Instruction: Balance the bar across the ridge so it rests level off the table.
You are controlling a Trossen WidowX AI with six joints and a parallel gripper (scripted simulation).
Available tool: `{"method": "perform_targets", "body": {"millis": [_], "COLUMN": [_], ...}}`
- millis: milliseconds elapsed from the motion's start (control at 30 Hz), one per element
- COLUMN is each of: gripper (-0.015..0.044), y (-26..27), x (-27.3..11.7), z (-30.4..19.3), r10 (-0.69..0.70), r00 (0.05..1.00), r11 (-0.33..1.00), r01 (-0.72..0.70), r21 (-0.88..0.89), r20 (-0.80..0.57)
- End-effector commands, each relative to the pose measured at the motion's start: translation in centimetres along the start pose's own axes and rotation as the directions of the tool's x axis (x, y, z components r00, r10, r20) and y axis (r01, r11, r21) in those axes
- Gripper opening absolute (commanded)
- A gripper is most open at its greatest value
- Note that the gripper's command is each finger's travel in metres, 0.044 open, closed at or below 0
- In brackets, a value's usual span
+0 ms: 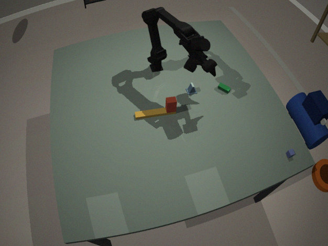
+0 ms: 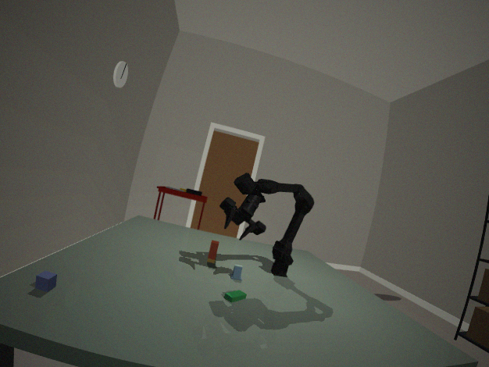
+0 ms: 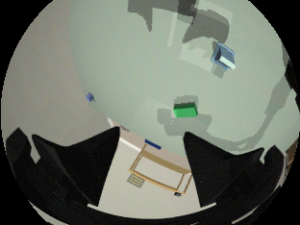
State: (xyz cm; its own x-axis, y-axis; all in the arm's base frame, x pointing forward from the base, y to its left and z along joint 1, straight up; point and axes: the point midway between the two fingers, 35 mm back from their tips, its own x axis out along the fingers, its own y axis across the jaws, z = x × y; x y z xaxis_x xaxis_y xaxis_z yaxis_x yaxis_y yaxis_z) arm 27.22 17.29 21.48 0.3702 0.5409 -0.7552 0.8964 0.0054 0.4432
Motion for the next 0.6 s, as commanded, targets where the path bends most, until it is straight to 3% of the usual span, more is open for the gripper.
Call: {"method": "perform_targets", "body": {"millis": [0,567], "gripper": [0.0315,0.0315], "y": [1.3,3.9], "x": [-0.5,-3.5], "z": [2.3,11.7], "r10": [-0.009,-0.125], "r00": [0.997,0.931], "r11": [1.0,0.99], "r01": [0.008,0.092], "r21": [0.014,0.111], "r20": [0.082,0.342]}}
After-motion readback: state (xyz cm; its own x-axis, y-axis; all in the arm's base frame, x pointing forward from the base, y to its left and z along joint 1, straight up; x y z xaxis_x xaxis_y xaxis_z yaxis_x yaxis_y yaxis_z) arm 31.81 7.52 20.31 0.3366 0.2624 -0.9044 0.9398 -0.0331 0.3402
